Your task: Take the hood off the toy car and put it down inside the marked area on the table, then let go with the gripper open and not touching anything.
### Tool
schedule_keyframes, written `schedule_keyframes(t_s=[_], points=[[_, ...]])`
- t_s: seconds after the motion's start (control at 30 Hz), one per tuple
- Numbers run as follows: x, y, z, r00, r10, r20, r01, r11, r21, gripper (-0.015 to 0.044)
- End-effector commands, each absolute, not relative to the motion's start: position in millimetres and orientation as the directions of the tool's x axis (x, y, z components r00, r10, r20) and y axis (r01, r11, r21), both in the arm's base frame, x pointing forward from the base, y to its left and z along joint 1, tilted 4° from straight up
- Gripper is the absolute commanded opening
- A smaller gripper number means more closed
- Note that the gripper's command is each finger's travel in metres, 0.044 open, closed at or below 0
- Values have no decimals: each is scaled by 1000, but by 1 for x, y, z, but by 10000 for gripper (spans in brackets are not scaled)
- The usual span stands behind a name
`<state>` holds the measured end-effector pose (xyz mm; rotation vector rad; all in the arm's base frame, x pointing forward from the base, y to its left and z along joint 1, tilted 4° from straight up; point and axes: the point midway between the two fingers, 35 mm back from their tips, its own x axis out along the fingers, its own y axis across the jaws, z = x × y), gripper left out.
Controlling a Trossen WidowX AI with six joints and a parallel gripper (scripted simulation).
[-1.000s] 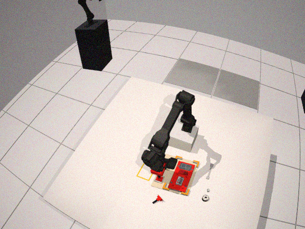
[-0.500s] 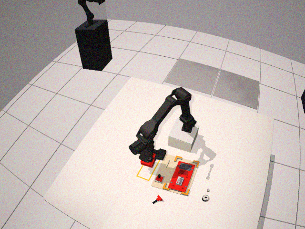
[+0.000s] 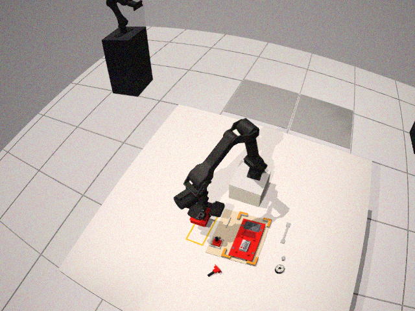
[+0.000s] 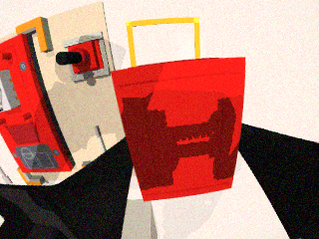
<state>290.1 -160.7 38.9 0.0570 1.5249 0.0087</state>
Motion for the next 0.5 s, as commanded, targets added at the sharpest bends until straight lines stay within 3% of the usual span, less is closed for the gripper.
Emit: schedule_keyframes(t_s=[0.0,0.47], points=[[291,-161,36,53,43,-998,26,999,45,0],[293,-160,22,53,43,-998,26,999,45,0]])
